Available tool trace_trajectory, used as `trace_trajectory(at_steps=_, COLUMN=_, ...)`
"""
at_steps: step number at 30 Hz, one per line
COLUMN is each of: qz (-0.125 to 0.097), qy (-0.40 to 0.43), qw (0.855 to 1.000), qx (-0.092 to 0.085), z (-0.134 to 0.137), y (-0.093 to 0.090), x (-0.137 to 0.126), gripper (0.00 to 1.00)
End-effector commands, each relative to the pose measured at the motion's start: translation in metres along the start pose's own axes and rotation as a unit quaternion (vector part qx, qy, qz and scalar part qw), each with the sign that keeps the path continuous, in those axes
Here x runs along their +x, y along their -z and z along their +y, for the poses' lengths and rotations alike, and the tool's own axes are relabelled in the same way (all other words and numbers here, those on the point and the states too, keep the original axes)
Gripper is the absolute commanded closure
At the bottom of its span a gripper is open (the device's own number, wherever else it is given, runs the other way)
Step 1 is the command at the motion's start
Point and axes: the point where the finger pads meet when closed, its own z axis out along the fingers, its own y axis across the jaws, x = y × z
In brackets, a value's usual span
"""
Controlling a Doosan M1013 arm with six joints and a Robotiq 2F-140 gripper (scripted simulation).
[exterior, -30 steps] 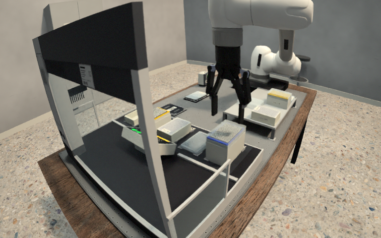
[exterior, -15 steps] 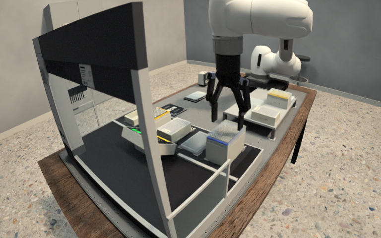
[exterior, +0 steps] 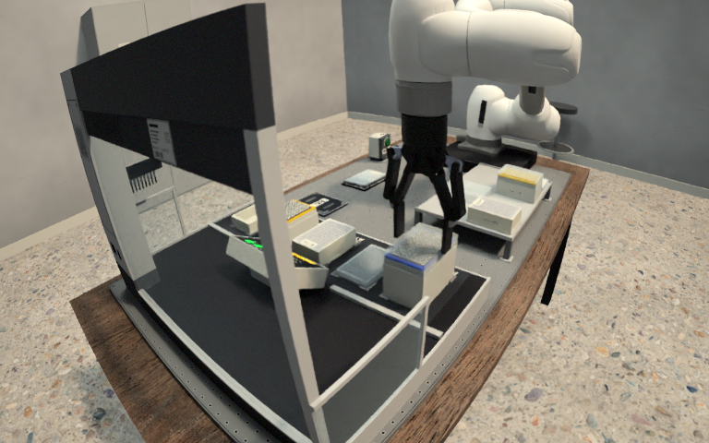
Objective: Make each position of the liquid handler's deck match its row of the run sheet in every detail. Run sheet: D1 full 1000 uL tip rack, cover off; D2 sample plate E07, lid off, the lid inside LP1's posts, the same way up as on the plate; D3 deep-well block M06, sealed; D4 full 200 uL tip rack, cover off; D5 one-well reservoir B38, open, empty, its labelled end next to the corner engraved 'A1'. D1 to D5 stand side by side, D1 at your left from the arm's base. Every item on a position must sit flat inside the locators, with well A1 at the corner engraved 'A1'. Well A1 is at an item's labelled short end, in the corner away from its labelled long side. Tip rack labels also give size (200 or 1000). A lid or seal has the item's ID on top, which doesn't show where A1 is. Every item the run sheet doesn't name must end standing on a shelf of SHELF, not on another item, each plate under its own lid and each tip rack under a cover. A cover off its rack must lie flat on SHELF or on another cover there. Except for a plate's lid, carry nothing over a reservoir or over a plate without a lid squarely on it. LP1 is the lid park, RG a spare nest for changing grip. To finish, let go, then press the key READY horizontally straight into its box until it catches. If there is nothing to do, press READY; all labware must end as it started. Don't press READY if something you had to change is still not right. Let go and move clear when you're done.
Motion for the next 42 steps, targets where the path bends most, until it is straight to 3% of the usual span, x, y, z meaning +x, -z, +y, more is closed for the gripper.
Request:
trace_trajectory(at_steps=1, qz=0.001, qy=0.000, qw=1.000, qx=0.000, z=0.000, y=-0.002, x=0.000, gripper=0.33)
trace_trajectory(at_steps=13, qz=0.001, qy=0.000, qw=1.000, qx=0.000, z=0.000, y=-0.019, x=0.000, gripper=0.33)
trace_trajectory(at_steps=25, qz=0.001, qy=0.000, qw=1.000, qx=0.000, z=0.000, y=-0.019, x=0.000, gripper=0.33)
trace_trajectory(at_steps=26, qz=0.001, qy=0.000, qw=1.000, qx=0.000, z=0.000, y=-0.019, x=0.000, gripper=0.90)
trace_trajectory(at_steps=42, qz=0.001, qy=0.000, qw=1.000, qx=0.000, z=0.000, y=-0.019, x=0.000, gripper=0.90)
